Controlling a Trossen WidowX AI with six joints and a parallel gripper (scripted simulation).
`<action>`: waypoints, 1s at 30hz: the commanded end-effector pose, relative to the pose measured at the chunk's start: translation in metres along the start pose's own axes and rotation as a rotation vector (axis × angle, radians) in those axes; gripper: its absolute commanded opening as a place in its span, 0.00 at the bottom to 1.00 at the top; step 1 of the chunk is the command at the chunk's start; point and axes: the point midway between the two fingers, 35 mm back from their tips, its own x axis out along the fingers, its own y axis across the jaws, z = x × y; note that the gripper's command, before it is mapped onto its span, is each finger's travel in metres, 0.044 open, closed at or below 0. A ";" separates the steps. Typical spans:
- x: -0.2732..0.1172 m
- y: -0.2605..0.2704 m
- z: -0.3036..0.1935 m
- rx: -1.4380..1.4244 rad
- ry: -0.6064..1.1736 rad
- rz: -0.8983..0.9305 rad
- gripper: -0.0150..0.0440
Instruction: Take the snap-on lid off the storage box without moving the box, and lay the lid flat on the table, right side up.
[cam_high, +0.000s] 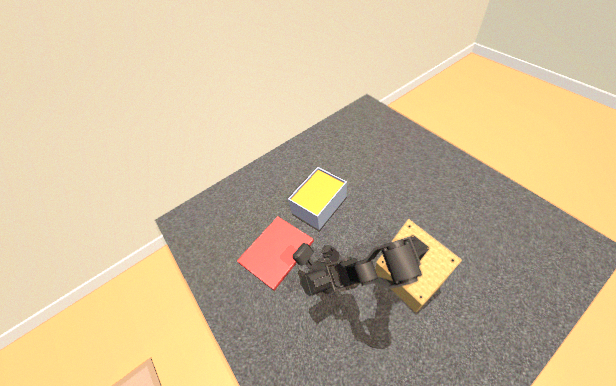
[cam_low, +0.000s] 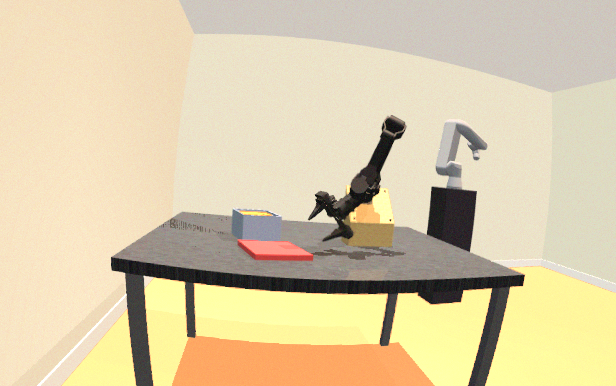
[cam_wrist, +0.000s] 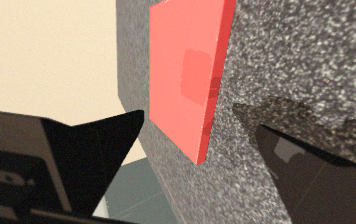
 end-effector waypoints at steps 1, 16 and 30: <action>-0.006 0.003 0.000 -0.001 0.000 -0.003 1.00; -0.032 0.018 0.000 -0.001 0.000 -0.003 1.00; -0.056 0.032 0.000 -0.001 0.000 -0.003 1.00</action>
